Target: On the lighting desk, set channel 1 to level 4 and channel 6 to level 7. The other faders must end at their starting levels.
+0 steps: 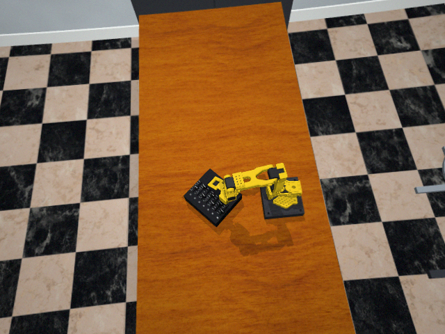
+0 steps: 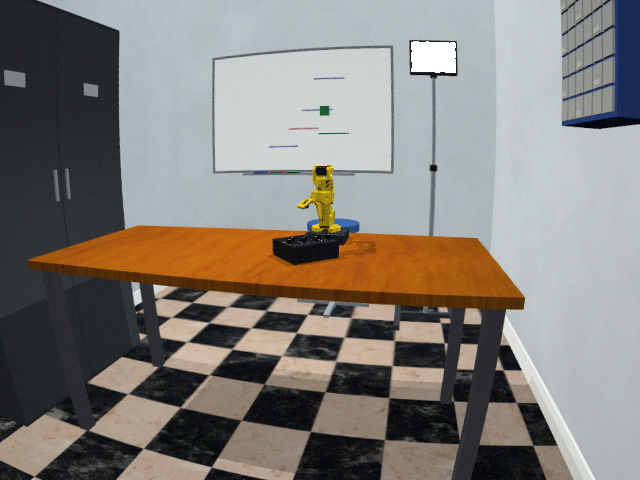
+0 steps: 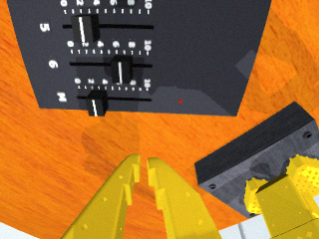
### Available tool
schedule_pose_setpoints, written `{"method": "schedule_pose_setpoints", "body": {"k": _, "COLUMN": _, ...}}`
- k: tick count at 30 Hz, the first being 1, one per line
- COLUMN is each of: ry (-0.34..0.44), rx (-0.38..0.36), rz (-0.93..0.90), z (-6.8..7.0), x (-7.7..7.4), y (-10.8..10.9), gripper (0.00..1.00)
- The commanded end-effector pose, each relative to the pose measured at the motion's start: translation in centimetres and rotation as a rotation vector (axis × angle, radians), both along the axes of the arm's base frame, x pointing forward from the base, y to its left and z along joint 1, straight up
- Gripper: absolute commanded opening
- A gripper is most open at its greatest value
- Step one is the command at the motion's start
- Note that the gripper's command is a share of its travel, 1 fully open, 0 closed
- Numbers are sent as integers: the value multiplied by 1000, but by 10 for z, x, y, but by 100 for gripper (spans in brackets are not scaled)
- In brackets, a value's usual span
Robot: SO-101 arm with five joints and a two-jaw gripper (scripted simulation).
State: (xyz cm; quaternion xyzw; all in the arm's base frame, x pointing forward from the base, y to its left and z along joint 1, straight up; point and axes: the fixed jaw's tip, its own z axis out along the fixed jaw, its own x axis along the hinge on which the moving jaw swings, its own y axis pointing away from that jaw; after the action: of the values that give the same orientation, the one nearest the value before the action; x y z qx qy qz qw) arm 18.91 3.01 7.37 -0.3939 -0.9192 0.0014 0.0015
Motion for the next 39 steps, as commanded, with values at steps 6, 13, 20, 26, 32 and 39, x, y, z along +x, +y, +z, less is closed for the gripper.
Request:
{"method": "schedule_pose_setpoints", "body": {"k": 6, "ry": -3, "rx": 1, "rz": -1, "z": 0, "x": -2, "y": 1, "gripper": 0}}
{"method": "schedule_pose_setpoints", "body": {"k": 13, "ry": -3, "rx": 1, "rz": -1, "z": 0, "x": -2, "y": 1, "gripper": 0}}
{"method": "schedule_pose_setpoints", "body": {"k": 20, "ry": -4, "rx": 2, "rz": 34, "z": 1, "x": -3, "y": 10, "gripper": 0}}
{"method": "schedule_pose_setpoints", "body": {"k": 26, "ry": -5, "rx": 2, "rz": 127, "z": 3, "x": -10, "y": 34, "gripper": 0}}
{"method": "schedule_pose_setpoints", "body": {"k": 32, "ry": -7, "rx": 3, "rz": 217, "z": 5, "x": -19, "y": 56, "gripper": 0}}
{"method": "schedule_pose_setpoints", "body": {"k": 39, "ry": -9, "rx": 5, "rz": 393, "z": 10, "x": -45, "y": 94, "gripper": 0}}
